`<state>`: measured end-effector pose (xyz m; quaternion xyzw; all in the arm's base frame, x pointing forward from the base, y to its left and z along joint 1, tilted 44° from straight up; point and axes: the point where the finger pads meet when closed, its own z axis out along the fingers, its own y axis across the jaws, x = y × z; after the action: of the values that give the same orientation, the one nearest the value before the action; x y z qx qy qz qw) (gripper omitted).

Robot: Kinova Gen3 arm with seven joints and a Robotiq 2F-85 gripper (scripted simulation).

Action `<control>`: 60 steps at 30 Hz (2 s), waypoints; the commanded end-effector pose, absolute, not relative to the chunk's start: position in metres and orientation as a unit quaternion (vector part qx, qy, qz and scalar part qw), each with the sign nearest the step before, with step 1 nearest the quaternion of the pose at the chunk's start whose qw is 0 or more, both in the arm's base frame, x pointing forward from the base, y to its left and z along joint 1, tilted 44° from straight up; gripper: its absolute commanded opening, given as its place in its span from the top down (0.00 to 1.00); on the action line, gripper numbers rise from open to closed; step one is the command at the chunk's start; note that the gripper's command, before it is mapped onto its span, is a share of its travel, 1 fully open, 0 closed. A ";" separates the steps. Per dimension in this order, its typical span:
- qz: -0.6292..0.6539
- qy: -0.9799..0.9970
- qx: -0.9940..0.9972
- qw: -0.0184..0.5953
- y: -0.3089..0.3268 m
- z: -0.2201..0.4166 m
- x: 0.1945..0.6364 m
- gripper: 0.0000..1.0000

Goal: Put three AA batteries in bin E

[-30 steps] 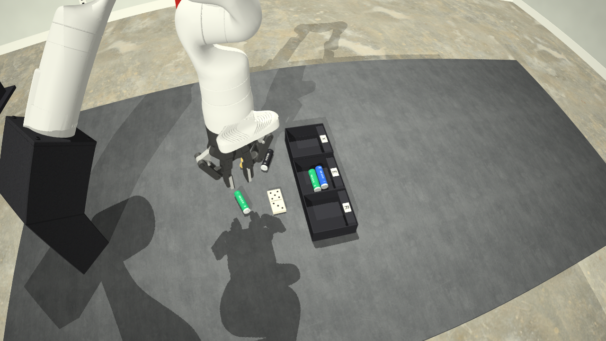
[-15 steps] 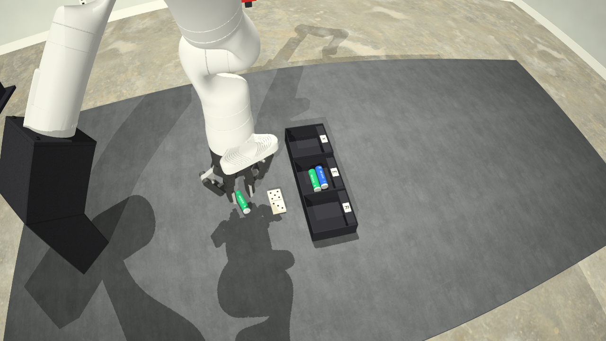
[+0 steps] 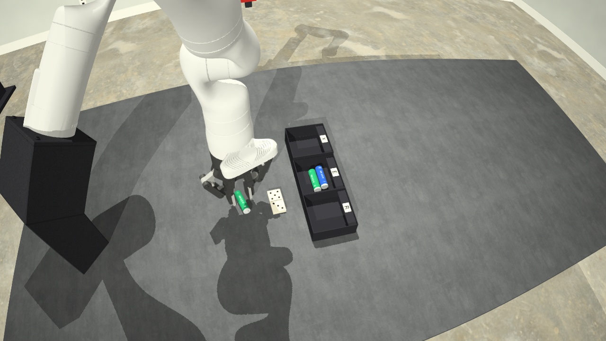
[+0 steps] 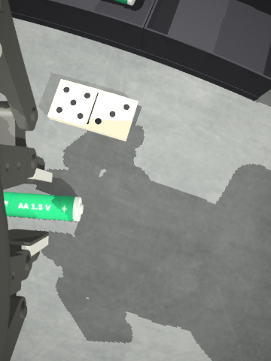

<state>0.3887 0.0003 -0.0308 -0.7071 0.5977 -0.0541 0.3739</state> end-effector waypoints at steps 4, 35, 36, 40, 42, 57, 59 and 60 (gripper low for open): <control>-0.053 0.597 -0.708 0.374 -0.001 -0.031 0.389 0.71; -0.054 0.598 -0.707 0.374 0.004 -0.040 0.395 0.91; -0.054 0.598 -0.707 0.374 0.004 -0.040 0.395 0.91; -0.054 0.598 -0.707 0.374 0.004 -0.040 0.395 0.91; -0.054 0.598 -0.707 0.374 0.004 -0.040 0.395 0.91; -0.054 0.598 -0.707 0.374 0.004 -0.040 0.395 0.91; -0.052 0.596 -0.708 0.375 0.004 -0.036 0.391 0.91; -0.052 0.595 -0.709 0.375 0.002 -0.034 0.390 0.91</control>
<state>0.3942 0.0038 -0.0381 -0.7071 0.5974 -0.0532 0.3746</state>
